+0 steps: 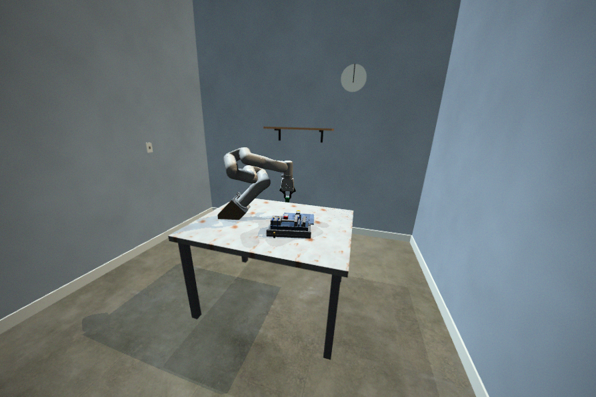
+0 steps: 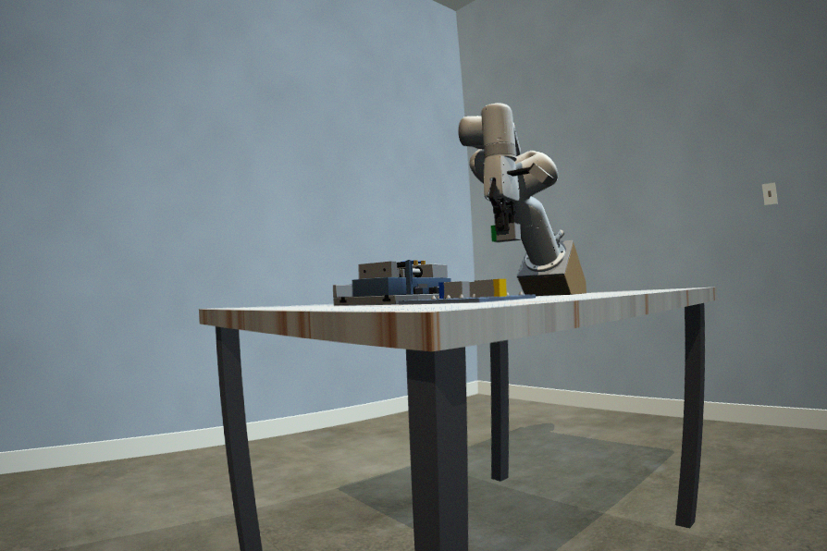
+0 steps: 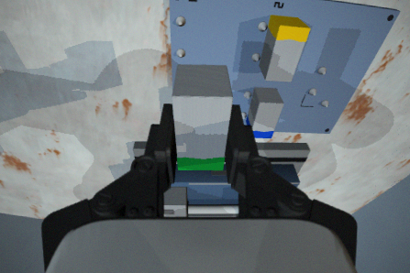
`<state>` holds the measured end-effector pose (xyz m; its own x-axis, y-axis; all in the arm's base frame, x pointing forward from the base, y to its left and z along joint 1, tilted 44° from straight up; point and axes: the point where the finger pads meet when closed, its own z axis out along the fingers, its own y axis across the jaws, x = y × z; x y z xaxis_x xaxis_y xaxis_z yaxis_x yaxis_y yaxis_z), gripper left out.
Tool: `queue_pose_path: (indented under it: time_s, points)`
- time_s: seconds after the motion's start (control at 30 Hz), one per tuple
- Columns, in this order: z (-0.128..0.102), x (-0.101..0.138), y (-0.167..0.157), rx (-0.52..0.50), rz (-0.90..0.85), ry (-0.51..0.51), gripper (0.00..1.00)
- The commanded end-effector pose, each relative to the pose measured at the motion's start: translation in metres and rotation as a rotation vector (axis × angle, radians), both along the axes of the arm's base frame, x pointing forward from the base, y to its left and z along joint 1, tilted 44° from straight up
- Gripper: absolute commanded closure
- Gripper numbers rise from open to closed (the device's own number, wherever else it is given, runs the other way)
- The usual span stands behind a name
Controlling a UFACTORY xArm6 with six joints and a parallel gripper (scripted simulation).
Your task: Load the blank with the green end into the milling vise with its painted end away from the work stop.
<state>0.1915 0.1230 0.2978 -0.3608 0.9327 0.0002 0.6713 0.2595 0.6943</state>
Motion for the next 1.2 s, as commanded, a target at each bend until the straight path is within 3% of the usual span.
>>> queue_pose_path:
  time_s: [0.0, 0.23, 0.47, 0.8, 1.03, 1.17]
  points:
    - [0.005, 0.009, -0.011, 0.003, -0.002, -0.001, 1.00]
    - [0.014, 0.030, -0.037, 0.003, 0.000, -0.001, 1.00]
    - [0.014, 0.030, -0.037, 0.003, 0.000, -0.001, 1.00]
    - [0.027, 0.060, -0.075, 0.002, 0.000, -0.002, 1.00]
    - [0.027, 0.060, -0.075, 0.002, 0.000, -0.002, 1.00]
    - [0.032, 0.073, -0.090, -0.011, -0.023, -0.012, 1.00]
